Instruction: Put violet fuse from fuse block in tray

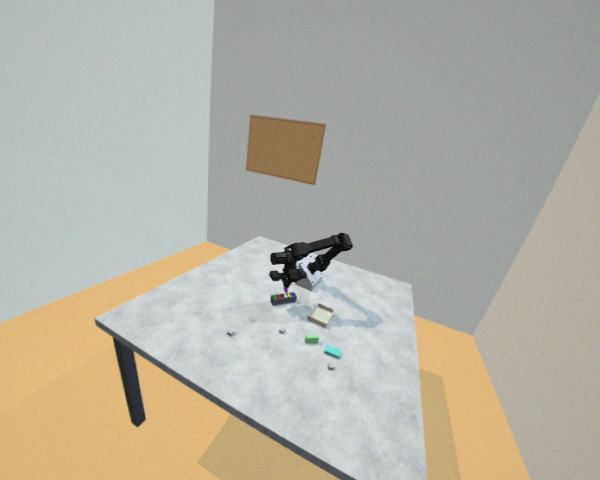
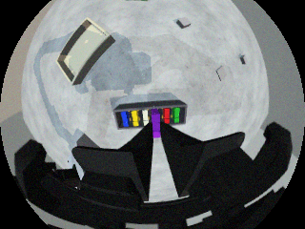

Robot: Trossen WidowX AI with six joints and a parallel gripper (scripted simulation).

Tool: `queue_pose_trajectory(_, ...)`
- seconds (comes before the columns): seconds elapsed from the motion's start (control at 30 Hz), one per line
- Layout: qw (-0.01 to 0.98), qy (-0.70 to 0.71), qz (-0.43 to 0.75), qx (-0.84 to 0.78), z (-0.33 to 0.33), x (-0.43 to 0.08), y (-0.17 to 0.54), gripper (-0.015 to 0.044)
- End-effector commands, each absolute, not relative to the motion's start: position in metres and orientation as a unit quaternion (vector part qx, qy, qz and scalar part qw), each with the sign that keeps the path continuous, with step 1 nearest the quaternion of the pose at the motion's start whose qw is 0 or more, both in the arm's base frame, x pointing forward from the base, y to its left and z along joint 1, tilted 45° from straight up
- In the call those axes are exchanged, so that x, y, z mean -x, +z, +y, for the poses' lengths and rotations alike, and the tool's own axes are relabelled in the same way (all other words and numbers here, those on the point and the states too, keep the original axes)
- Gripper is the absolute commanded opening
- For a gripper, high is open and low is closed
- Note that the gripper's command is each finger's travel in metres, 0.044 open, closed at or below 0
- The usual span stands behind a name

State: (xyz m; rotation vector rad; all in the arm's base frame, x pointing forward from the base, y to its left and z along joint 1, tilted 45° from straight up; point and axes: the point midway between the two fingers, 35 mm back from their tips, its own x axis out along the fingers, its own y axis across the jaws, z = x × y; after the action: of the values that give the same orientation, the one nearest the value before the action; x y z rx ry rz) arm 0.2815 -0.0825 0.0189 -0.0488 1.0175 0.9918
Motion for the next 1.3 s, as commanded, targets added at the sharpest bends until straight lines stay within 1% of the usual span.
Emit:
queue_pose_trajectory(0.0, 0.756, 0.457, 0.468, 0.027, -0.064, -0.289, 0.037, 0.0)
queue_pose_trajectory(0.47, 0.757, 0.453, 0.469, 0.029, 0.005, -0.297, 0.103, 0.0)
queue_pose_trajectory(0.9, 0.758, 0.464, 0.459, 0.018, 0.07, -0.277, 0.161, 0.0)
queue_pose_trajectory(1.27, 0.758, 0.464, 0.458, 0.018, 0.078, -0.276, 0.159, 0.0)
